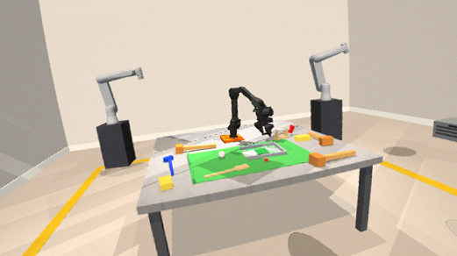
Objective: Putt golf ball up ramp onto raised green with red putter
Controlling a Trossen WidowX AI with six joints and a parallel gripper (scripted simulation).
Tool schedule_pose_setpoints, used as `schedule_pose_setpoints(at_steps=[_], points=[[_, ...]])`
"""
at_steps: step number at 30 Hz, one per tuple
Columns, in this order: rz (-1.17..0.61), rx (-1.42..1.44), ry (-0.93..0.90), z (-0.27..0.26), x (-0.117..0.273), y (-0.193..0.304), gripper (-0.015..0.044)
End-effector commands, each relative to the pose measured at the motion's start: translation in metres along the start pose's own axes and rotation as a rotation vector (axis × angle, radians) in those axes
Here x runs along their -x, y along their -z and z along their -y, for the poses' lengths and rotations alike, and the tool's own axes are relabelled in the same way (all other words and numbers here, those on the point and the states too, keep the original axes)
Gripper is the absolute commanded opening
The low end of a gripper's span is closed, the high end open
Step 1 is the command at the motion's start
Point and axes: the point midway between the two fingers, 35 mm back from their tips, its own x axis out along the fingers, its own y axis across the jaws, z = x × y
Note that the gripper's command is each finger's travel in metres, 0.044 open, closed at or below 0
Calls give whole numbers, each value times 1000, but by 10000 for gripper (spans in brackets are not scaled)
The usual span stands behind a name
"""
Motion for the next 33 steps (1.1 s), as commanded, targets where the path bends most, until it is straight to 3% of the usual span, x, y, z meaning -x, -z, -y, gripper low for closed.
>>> schedule_pose_setpoints(at_steps=[1,9,24,33], points=[[-6,-5,-3,0,-7,3,440],[-6,-5,-3,0,-16,5,440],[0,2,-2,-1,-13,4,46],[0,2,-2,0,-8,2,0]])
